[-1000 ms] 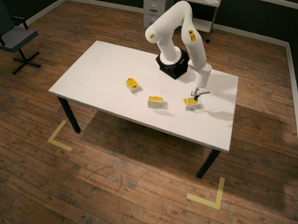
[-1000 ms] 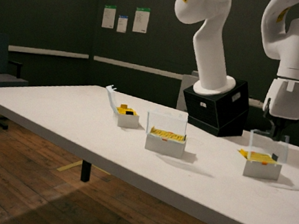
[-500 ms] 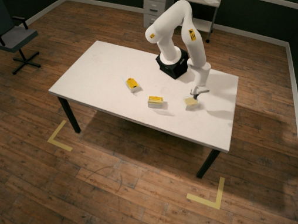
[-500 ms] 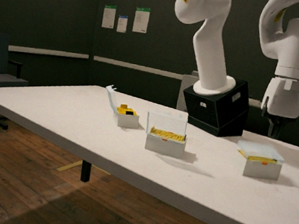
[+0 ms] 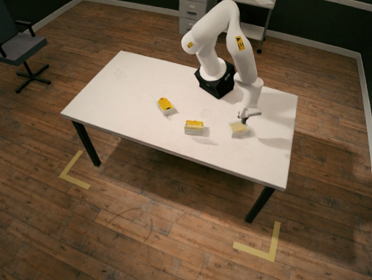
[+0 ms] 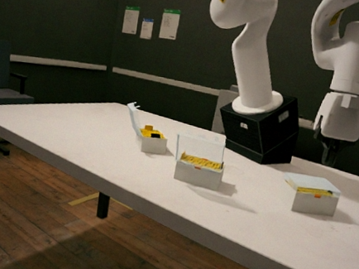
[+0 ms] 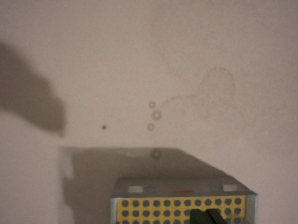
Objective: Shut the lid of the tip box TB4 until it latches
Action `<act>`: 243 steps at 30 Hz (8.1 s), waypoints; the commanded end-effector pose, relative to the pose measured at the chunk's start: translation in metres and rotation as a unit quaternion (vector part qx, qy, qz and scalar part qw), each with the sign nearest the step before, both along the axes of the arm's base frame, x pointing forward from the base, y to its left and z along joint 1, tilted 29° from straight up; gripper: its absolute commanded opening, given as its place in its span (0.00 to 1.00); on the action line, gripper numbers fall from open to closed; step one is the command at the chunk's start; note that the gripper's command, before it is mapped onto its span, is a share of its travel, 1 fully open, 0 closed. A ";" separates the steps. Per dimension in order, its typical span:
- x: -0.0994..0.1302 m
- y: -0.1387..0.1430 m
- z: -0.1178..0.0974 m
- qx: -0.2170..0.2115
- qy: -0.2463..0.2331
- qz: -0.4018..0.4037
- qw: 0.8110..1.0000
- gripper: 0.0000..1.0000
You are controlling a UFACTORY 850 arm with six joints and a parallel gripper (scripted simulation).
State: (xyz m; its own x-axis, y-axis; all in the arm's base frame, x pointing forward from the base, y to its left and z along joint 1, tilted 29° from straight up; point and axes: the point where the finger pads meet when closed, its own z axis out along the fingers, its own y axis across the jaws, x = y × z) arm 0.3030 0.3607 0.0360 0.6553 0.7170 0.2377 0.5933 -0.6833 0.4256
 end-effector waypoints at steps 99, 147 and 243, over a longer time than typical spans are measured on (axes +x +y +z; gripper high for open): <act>-0.034 -0.040 -0.016 0.001 0.000 0.000 1.000 0.00; -0.023 -0.059 -0.062 0.001 0.000 0.000 1.000 0.00; -0.036 -0.055 -0.040 0.001 0.000 0.000 1.000 0.00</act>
State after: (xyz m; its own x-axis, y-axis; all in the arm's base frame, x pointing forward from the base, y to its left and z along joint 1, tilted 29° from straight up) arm 0.2697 0.3042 -0.0085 0.6551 0.7169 0.2386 0.5933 -0.6836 0.4251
